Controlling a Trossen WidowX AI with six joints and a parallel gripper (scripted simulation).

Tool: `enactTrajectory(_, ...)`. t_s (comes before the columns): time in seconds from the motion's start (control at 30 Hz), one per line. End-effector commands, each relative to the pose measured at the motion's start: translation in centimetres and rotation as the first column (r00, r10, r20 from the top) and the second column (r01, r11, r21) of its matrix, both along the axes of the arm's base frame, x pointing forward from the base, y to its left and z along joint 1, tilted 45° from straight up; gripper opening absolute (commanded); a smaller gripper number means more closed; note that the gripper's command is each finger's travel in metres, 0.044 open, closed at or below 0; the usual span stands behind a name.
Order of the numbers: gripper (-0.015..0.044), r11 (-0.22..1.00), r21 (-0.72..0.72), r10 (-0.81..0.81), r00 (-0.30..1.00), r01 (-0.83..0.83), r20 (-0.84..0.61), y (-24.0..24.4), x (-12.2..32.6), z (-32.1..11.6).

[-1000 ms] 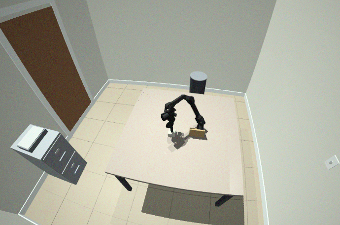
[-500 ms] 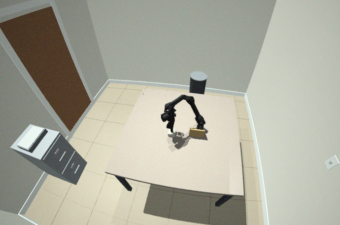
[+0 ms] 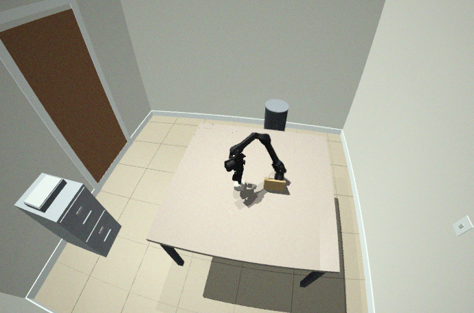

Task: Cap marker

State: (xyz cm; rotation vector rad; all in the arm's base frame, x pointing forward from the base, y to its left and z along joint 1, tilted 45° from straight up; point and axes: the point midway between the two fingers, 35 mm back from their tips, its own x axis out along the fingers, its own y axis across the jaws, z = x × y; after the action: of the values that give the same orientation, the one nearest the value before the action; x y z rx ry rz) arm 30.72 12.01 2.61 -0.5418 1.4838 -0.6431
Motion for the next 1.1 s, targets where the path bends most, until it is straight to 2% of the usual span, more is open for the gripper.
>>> enactTrajectory(0.0, 0.0, 1.0, -0.005, 0.005, 1.0, -0.005, -0.004, -0.6, -0.1, -0.4)
enactTrajectory(0.67, 0.0, 1.0, 0.007, 0.009, 1.0, -0.01, 0.01, -0.7, 0.1, -0.9)
enactTrajectory(0.9, 0.0, 0.995, 0.061, 0.076, 0.996, -0.079, 0.049, 5.1, 0.0, 5.3)
enactTrajectory(1.03, 0.0, 0.995, 0.063, 0.078, 0.996, -0.081, 0.05, 5.2, 0.0, 5.5)
enactTrajectory(1.07, 0.0026, 0.995, 0.063, 0.078, 0.996, -0.081, 0.05, 5.2, 0.0, 5.5)
